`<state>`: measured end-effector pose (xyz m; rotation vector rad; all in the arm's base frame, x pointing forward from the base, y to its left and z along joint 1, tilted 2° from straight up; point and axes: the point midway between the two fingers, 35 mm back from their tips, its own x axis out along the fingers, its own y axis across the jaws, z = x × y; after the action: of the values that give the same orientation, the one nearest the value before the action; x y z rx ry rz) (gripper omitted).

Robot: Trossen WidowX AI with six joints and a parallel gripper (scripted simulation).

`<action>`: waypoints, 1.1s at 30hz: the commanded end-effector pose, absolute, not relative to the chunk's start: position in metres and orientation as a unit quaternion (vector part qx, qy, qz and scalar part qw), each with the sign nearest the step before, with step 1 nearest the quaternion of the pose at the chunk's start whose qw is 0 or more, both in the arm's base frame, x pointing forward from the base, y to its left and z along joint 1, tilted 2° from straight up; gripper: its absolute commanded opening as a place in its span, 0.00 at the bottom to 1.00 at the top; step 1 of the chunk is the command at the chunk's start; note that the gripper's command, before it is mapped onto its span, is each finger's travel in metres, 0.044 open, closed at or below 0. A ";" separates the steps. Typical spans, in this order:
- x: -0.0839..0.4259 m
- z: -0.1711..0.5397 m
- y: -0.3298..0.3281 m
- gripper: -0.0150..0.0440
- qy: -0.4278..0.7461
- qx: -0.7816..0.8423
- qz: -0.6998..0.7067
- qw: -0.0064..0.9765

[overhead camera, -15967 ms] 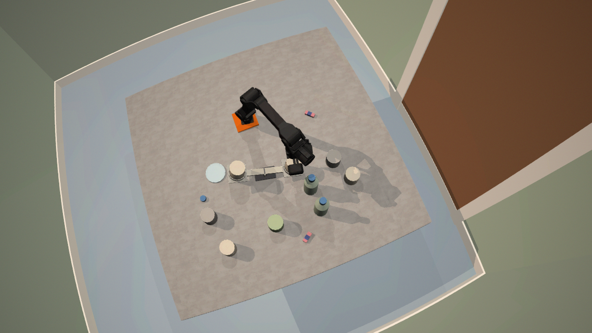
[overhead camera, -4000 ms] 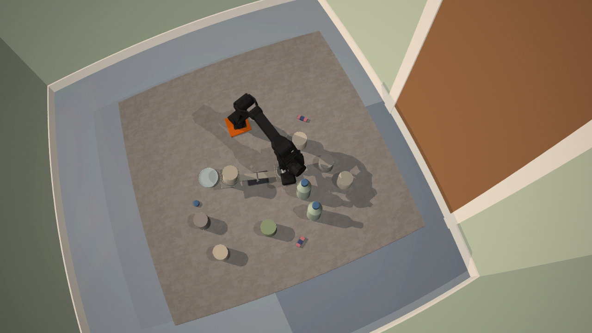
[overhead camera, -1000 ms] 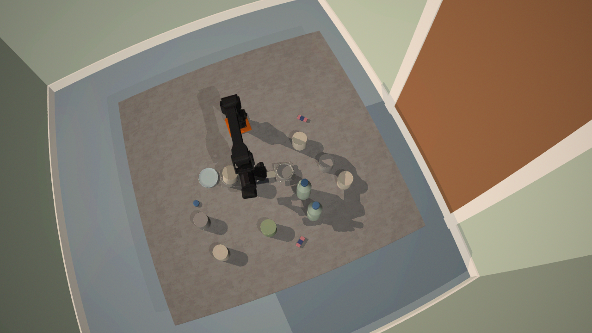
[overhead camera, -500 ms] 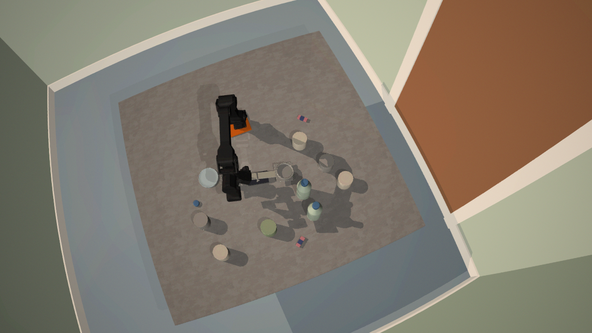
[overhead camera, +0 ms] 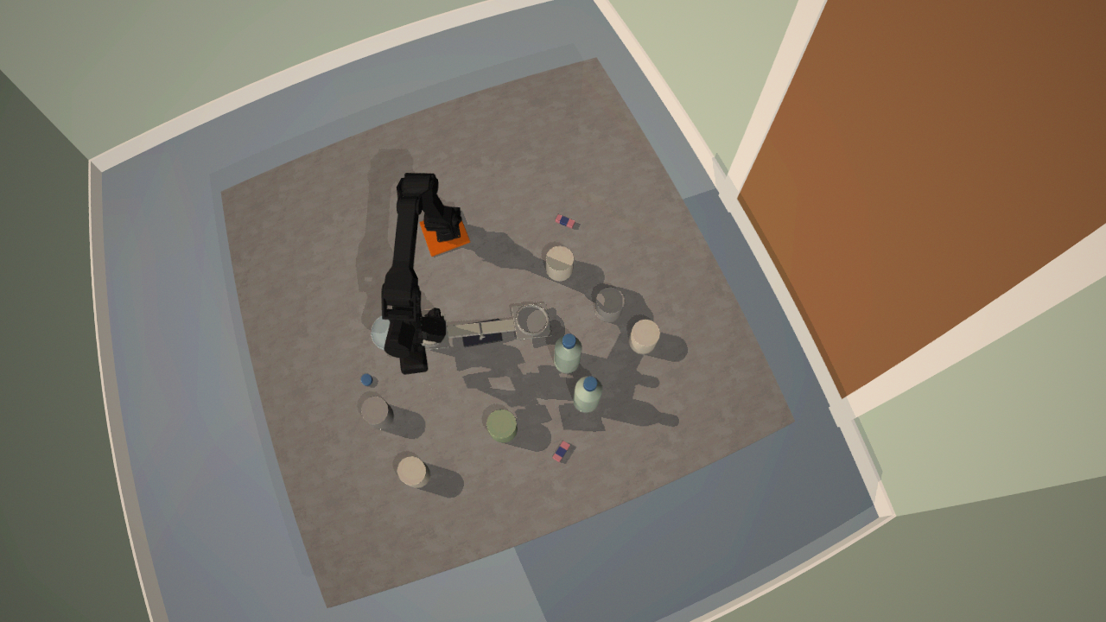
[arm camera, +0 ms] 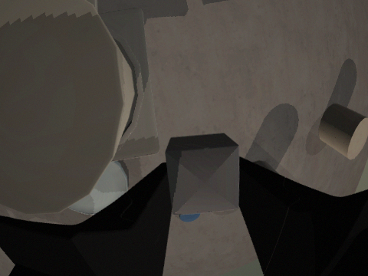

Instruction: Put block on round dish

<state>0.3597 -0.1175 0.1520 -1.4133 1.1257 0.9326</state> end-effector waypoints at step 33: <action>0.258 0.118 -0.195 0.25 0.499 -0.524 0.480 0.495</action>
<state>0.2643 -0.1947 0.1223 -1.2853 1.2183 1.1346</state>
